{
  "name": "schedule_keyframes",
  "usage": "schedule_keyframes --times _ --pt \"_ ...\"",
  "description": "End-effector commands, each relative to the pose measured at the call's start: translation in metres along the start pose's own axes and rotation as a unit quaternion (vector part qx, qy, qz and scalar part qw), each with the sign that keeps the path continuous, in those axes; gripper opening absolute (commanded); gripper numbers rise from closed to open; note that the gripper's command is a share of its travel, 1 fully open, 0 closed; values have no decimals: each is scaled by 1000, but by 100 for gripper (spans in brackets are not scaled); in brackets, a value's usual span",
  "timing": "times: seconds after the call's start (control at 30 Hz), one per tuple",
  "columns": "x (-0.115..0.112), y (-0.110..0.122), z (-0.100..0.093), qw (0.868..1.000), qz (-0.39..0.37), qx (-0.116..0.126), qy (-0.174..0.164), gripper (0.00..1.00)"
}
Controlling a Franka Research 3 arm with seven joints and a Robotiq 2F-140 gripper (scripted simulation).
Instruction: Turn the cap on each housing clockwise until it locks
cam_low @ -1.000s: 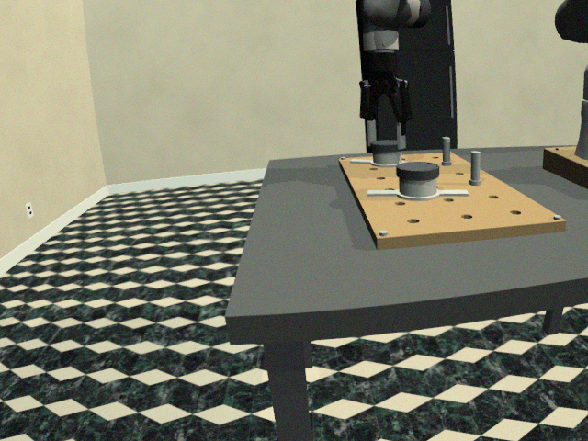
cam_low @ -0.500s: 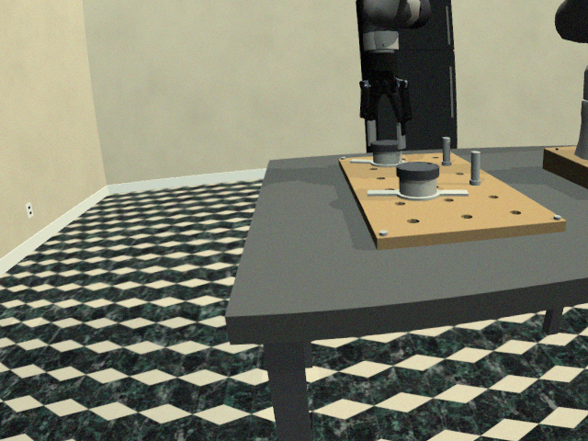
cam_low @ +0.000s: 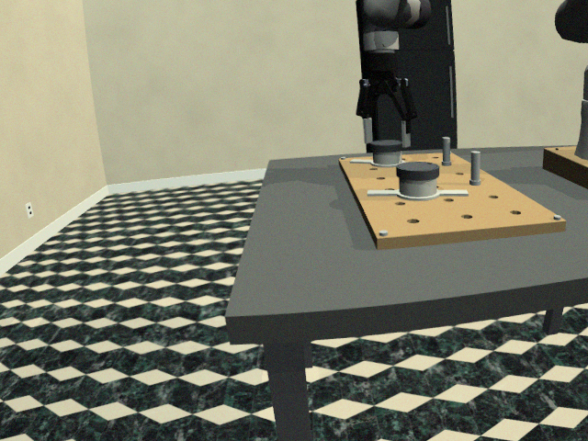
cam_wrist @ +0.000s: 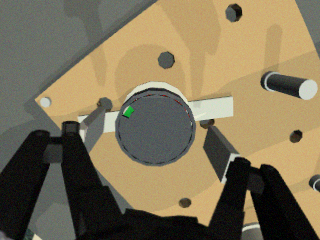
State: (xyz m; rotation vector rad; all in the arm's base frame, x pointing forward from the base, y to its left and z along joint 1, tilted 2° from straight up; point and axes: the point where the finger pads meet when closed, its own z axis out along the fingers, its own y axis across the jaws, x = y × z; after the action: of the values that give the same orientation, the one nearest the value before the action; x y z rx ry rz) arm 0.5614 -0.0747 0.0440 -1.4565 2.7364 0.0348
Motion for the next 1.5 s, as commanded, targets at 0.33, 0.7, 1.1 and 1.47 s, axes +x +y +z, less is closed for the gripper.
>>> schedule_keyframes --times 0.33,0.7,1.1,1.47 --pt "2 1 1 1000 -3 0 2 78" --pt "2 1 1 1000 -3 0 2 78" --pt "2 1 -4 1000 -3 0 2 78" --pt "2 1 -20 1000 -3 0 2 78"
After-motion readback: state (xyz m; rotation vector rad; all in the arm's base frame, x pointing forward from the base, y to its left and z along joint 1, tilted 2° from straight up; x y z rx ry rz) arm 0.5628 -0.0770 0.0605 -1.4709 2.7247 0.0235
